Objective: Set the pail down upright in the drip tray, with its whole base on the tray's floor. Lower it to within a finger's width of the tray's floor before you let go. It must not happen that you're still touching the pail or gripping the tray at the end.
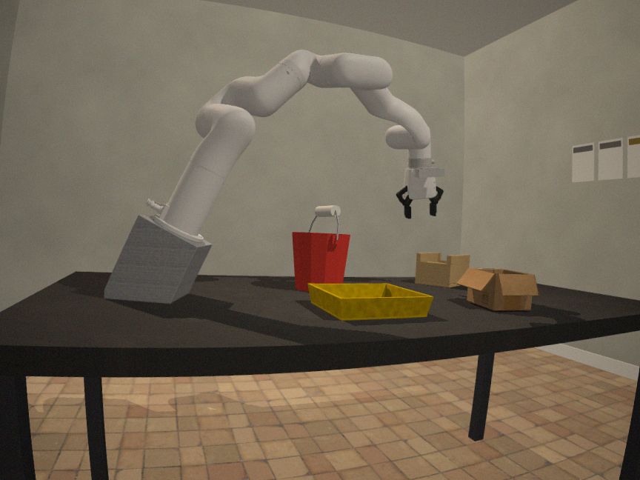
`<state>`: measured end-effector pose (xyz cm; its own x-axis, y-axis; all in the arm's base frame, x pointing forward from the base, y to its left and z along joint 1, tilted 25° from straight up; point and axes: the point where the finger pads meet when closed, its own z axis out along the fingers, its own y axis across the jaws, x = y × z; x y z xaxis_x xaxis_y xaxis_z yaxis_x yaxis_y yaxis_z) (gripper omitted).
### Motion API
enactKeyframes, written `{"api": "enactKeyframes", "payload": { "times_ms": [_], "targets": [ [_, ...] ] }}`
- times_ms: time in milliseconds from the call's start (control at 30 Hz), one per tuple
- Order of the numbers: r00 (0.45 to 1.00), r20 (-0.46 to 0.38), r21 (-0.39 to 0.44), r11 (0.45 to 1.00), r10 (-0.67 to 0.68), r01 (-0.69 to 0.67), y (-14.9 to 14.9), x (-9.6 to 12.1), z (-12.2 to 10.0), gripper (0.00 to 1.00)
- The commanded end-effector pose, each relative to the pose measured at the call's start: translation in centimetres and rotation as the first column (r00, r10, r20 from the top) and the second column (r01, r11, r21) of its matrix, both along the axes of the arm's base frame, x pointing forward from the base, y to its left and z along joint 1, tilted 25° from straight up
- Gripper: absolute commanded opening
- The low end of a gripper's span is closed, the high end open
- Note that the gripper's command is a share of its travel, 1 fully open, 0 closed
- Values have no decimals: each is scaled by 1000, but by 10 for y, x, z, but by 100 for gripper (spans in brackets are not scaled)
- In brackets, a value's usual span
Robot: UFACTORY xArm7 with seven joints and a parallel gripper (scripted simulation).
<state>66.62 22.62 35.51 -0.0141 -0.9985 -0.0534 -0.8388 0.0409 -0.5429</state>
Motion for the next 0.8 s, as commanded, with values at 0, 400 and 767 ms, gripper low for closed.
{"api": "enactKeyframes", "payload": {
  "times_ms": [0, 400, 767],
  "targets": [
    [1000, 5, 2, 1000, 1, -1, 1, 0, 3, 100],
    [1000, 5, 2, 1000, 1, -1, 1, 0, 3, 100],
    [999, -40, -8, 1000, 13, -13, 8, -50, 4, 100]
  ]
}}
